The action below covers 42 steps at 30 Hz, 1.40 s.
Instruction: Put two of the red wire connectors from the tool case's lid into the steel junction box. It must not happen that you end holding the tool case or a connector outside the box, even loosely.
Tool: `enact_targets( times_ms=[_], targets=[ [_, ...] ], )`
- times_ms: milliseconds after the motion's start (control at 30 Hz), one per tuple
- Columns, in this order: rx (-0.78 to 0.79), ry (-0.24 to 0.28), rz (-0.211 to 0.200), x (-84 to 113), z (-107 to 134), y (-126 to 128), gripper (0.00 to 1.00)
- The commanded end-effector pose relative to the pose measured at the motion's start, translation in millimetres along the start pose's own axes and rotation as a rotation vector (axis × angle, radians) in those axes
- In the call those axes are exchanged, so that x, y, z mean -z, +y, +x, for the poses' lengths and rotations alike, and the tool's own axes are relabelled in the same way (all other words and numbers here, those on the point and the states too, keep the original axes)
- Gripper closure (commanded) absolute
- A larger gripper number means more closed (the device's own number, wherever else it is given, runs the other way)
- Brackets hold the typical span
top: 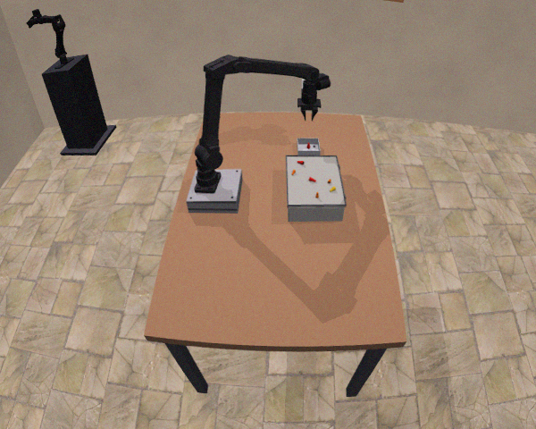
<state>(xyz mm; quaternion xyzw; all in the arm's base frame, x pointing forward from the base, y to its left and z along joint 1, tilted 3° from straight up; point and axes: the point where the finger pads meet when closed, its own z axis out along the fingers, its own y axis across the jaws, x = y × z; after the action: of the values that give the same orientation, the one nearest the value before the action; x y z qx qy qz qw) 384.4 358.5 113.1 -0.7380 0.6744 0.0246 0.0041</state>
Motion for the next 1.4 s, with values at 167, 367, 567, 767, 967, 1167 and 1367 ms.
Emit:
enact_targets(
  times_ms=[167,367,567,767,967,1167,1367],
  targets=[
    [0.011,-0.031,0.044,22.3,-11,-19,0.71],
    [-0.06,-0.033,0.048,24.0,3,-23,0.71],
    [-0.267,-0.03,0.042,18.8,46,-30,0.71],
    [-0.472,-0.028,0.039,15.4,87,-37,0.71],
    [-0.61,-0.028,0.039,13.8,114,-40,0.71],
    [-0.842,-0.029,0.038,11.6,158,-44,0.71],
    [-1.033,-0.029,0.037,9.4,194,-43,0.71]
  ],
)
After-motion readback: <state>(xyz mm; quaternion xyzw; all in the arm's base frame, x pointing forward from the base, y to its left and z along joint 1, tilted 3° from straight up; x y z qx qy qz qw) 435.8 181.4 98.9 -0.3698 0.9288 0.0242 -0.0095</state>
